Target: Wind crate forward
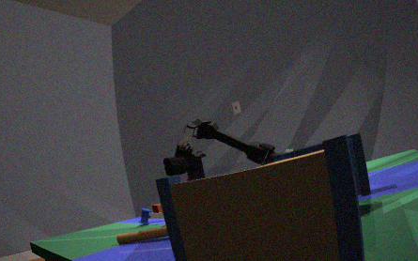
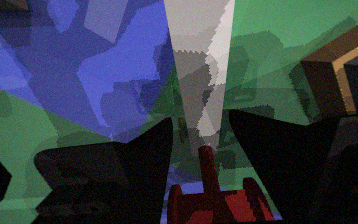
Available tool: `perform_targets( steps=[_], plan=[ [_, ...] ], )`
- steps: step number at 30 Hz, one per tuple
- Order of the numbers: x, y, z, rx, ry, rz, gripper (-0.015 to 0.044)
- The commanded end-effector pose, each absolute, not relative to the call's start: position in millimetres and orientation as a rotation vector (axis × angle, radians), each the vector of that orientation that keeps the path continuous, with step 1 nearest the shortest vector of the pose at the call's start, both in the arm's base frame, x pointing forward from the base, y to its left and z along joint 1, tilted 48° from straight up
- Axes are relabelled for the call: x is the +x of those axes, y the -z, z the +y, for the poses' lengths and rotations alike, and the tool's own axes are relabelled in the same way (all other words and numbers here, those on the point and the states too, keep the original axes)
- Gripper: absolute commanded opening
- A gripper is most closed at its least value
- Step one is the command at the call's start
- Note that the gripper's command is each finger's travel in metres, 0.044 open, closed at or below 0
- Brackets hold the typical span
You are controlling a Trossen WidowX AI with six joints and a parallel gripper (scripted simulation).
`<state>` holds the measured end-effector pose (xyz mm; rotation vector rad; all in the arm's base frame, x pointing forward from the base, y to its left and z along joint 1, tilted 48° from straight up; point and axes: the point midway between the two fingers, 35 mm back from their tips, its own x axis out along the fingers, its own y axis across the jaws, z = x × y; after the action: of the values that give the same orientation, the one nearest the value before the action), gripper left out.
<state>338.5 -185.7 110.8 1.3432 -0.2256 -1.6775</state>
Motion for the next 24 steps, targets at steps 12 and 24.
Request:
perform_targets(
  steps=[12, 24],
  plan=[
    [338.4, -111.2, -185.5, 1.344, 1.678, -0.227, 0.0091],
    [342.0, -141.9, -145.4, 1.331, 1.71, -0.229, 0.0]
  ],
)
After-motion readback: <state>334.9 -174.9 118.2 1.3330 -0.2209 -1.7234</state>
